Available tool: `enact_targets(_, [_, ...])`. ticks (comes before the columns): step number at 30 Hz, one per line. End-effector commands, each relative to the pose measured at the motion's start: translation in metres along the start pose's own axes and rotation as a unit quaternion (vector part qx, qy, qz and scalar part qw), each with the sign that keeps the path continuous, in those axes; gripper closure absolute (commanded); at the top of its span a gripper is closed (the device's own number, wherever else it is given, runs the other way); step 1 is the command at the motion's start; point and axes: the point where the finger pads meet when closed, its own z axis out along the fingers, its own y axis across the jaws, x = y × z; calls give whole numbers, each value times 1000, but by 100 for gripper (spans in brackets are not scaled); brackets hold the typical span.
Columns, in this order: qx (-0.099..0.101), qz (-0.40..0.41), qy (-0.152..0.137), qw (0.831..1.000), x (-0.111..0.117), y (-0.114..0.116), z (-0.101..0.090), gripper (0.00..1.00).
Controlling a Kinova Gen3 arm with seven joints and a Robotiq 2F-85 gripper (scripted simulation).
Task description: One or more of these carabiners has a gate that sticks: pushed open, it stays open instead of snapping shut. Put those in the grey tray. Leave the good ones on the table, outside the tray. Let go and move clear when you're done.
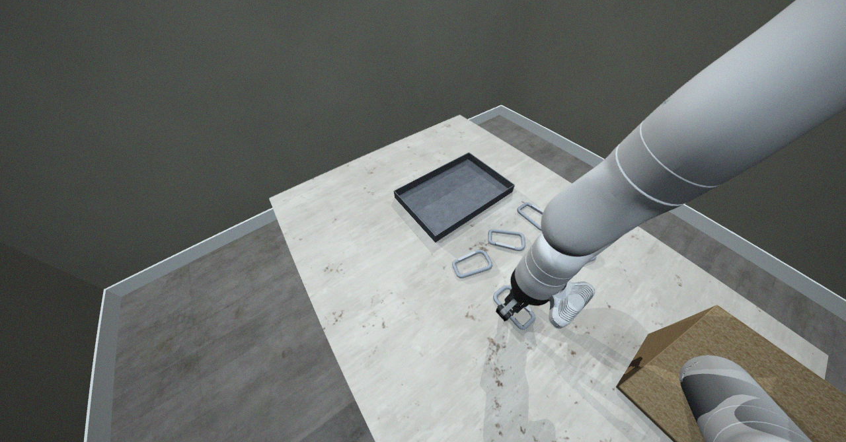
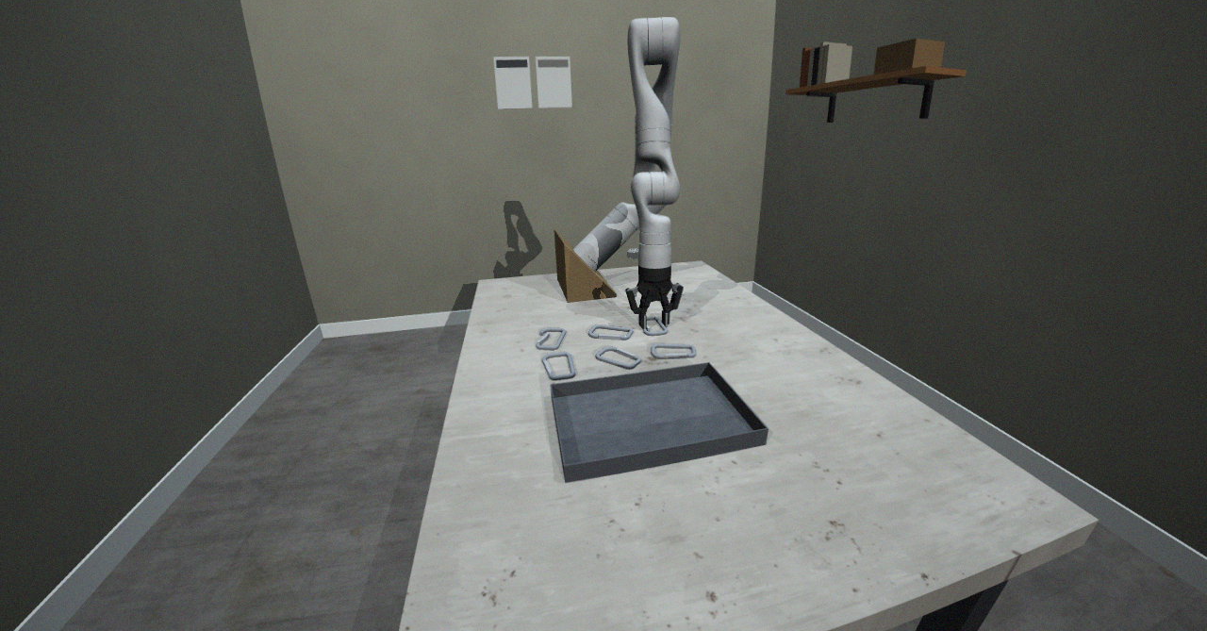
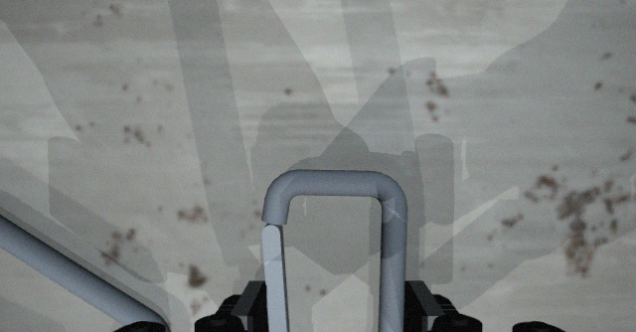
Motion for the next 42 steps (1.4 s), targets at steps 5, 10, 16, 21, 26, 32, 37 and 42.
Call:
enact_targets(5, [0, 0, 0, 1000, 0, 0, 0, 45])
enact_targets(10, [0, 0, -1, 1000, 0, 0, 0, 45])
enact_targets(16, [0, 0, -1, 1000, 0, 0, 0, 45])
enact_targets(21, [0, 0, -1, 1000, 0, 0, 0, 45])
enact_targets(26, [0, 0, -1, 1000, 0, 0, 0, 47])
enact_targets(32, [0, 0, -1, 1000, 0, 0, 0, 47])
enact_targets(37, [0, 0, -1, 1000, 0, 0, 0, 47])
enact_targets(42, [0, 0, -1, 1000, 0, 0, -1, 47])
